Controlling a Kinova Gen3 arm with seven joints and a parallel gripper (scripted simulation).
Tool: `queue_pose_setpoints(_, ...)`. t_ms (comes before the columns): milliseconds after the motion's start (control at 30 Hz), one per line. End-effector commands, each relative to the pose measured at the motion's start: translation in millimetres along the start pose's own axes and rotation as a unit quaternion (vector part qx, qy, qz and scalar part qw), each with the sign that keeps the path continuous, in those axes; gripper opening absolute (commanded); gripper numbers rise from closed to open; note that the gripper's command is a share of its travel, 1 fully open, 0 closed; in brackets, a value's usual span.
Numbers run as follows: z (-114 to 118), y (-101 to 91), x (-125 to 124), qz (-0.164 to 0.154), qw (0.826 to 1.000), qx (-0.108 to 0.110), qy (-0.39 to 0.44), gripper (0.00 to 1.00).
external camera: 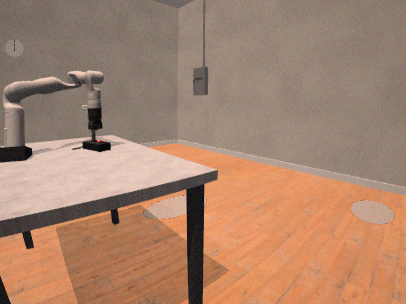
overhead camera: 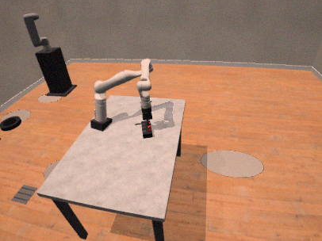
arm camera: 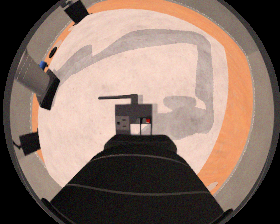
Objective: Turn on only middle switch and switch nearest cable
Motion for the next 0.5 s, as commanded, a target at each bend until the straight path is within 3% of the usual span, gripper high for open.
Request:
queue_pose_setpoints(0,0.0,0.9,0.2,0.0,1.0,0.0,0.0,0.0)
queue_pose_setpoints(467,-0.1,2.6,0.2,0.0,1.0,0.0,0.0,0.0)
Point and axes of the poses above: the point where the finger pads meet when closed, its own y axis out along the fingers, its own z axis across the jaws, x = y × z, the point moved 9 cm from there along -y, back along the fingers, and after that the axes turned 2 degrees about -y, right-handed, at the moved point
